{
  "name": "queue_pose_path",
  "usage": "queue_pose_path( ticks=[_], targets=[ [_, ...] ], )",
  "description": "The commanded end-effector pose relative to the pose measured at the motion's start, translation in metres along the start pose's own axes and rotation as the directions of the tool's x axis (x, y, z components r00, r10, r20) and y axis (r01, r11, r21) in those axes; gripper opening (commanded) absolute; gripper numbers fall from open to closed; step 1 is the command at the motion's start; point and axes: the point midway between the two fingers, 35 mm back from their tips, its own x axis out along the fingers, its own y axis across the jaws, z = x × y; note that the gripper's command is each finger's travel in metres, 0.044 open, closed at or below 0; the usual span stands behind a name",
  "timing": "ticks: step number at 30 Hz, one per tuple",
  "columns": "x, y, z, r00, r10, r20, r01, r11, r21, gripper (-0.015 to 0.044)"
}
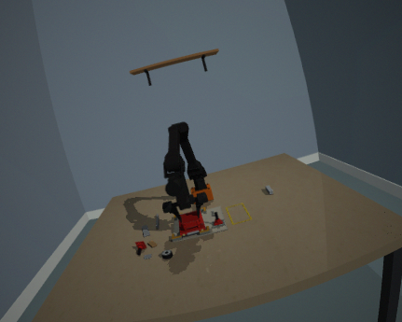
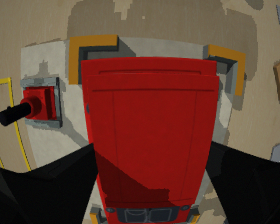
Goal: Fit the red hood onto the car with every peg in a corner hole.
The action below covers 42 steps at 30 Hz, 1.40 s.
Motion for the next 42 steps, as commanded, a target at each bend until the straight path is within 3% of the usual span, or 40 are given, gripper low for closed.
queue_pose_path(
  ticks=[1,19,36,42],
  targets=[
    [0.002,0.0,0.0,1.0,-0.003,0.001,0.003,1.0,-0.001,0.0],
    [0.006,0.0,0.0,1.0,0.0,0.0,0.0,1.0,0.0,0.0],
    [0.007,0.0,0.0,1.0,0.0,0.0,0.0,1.0,0.0,0.044],
    [-0.01,0.0,0.001,1.0,-0.001,0.001,0.001,1.0,0.0,0.044]
  ],
)
